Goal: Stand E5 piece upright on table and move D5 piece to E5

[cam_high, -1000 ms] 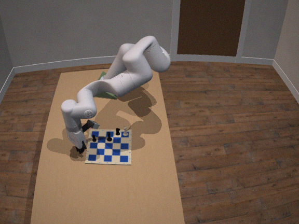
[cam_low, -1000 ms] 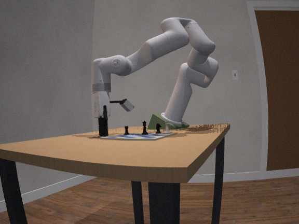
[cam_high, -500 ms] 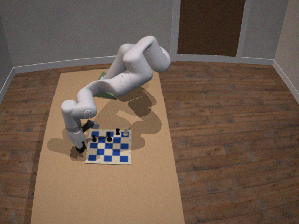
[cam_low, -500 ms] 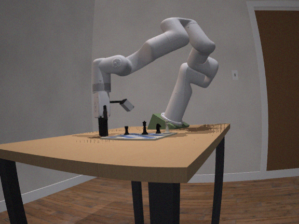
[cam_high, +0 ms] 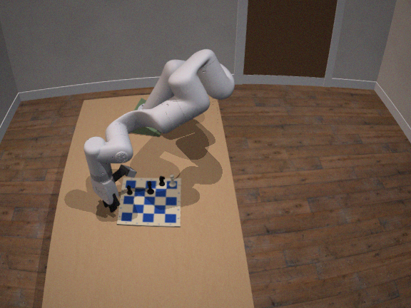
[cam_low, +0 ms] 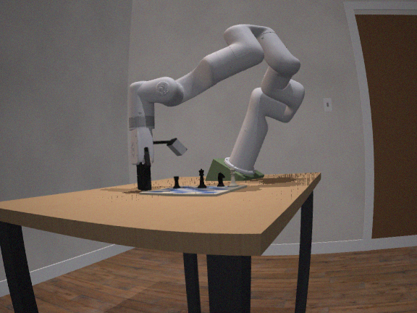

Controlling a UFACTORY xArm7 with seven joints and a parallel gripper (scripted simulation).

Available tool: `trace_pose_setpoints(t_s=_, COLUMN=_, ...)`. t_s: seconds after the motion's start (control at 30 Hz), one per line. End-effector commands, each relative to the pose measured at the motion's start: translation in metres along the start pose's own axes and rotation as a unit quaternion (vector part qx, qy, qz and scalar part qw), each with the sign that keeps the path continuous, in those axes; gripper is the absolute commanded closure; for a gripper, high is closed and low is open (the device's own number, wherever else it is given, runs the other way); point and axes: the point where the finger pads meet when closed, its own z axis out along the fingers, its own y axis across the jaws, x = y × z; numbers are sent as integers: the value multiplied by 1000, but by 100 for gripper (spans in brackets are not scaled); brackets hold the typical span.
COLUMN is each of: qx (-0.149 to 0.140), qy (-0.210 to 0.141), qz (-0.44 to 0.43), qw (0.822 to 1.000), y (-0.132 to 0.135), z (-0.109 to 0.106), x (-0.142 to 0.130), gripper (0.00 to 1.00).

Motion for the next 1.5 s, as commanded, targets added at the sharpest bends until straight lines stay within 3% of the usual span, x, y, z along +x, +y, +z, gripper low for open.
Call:
trace_pose_setpoints(t_s=0.0, qx=0, qy=-2, qz=0, qw=1000, y=0, z=-2, x=-2, gripper=66)
trace_pose_setpoints(t_s=0.53, qx=0, qy=-2, qz=0, qw=1000, y=0, z=-7, x=-1, gripper=66)
trace_pose_setpoints(t_s=0.83, qx=0, qy=-2, qz=0, qw=1000, y=0, z=-35, x=-1, gripper=66)
trace_pose_setpoints(t_s=1.17, qx=0, qy=-2, qz=0, qw=1000, y=0, z=-84, x=-1, gripper=66)
trace_pose_setpoints(t_s=1.47, qx=0, qy=-2, qz=0, qw=1000, y=0, z=-92, x=-1, gripper=66)
